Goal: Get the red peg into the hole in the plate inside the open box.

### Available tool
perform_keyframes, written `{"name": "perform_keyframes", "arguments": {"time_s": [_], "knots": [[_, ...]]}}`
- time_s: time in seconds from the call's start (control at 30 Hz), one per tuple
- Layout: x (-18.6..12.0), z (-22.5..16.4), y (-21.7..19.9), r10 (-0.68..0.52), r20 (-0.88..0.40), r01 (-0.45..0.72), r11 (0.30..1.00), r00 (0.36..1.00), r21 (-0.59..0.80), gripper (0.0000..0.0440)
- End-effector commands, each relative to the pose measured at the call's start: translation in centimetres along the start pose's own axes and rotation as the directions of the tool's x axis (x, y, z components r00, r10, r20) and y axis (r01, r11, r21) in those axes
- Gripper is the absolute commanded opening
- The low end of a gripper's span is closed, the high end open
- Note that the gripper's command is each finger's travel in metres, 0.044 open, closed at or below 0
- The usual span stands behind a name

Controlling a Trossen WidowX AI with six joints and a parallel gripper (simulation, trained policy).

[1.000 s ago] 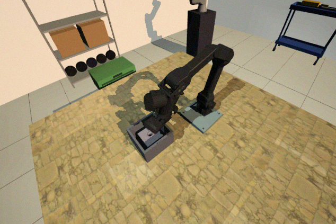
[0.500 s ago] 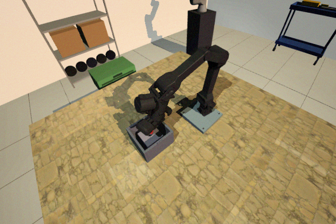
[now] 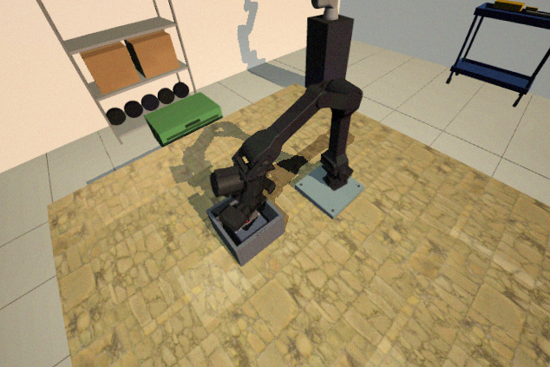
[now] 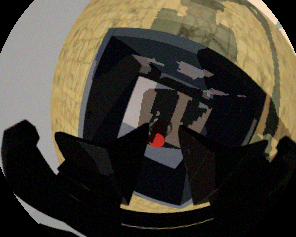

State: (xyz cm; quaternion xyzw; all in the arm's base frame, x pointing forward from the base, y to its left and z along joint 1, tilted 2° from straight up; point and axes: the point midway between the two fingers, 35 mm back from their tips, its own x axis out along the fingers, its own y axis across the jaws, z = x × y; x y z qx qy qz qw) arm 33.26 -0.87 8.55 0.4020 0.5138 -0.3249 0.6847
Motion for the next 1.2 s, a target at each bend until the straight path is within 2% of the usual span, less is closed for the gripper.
{"name": "perform_keyframes", "arguments": {"time_s": [0.0,0.53,1.17], "knots": [[0.2,0.7,0.3,-0.019,0.005,0.019,1.0,1.0,-0.015,0.0164],[-0.3,3.4,2.8,-0.028,-0.014,0.027,0.998,1.0,-0.058,0.0141],[0.3,6.8,2.6,-0.085,-0.051,0.082,0.995,0.995,-0.063,0.0128]]}}
